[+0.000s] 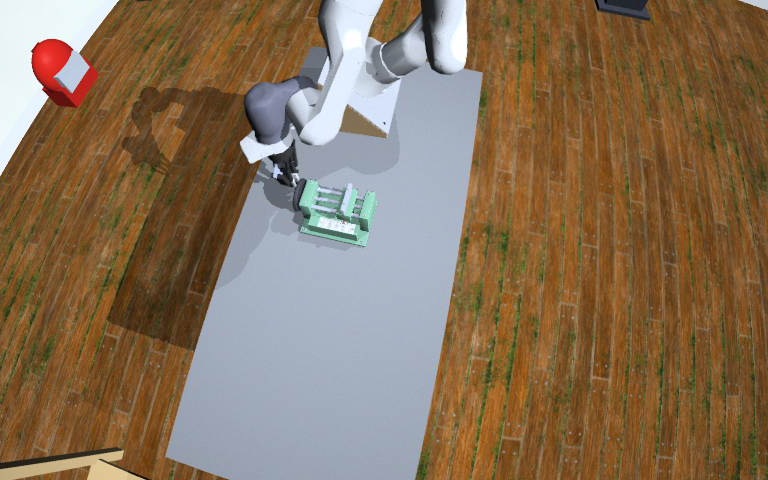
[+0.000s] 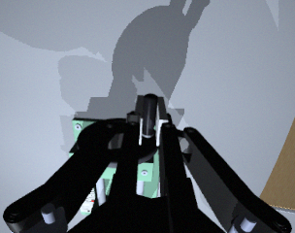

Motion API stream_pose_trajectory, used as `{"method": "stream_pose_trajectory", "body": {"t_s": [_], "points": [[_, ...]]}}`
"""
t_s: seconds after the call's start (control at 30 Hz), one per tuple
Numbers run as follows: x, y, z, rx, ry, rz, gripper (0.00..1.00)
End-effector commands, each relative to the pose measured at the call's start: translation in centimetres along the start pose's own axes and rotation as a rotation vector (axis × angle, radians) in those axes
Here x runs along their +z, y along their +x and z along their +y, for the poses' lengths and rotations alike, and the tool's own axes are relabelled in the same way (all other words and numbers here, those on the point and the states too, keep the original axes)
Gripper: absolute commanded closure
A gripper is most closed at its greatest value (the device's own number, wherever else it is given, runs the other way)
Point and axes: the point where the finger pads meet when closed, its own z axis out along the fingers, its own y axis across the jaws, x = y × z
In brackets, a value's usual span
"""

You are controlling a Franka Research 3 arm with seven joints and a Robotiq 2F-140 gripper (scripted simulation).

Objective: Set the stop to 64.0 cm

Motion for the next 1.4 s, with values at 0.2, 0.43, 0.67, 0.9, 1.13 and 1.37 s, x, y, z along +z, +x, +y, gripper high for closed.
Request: {"method": "stream_pose_trajectory", "body": {"t_s": [0.2, 0.43, 0.67, 0.9, 1.13, 1.37], "points": [[-2.9, 0.1, -0.6, -0.006, 0.000, 0.001, 0.96], [-3.7, 0.1, -1.4, -0.006, 0.000, 0.001, 0.96], [-4.3, 0.1, -2.6, -0.006, 0.000, 0.001, 0.96], [-4.3, 0.1, -3.8, -0.006, 0.000, 0.001, 0.96], [-4.0, 0.1, -5.0, -0.006, 0.000, 0.001, 0.96], [-2.9, 0.1, -6.2, -0.006, 0.000, 0.001, 0.96]]}}
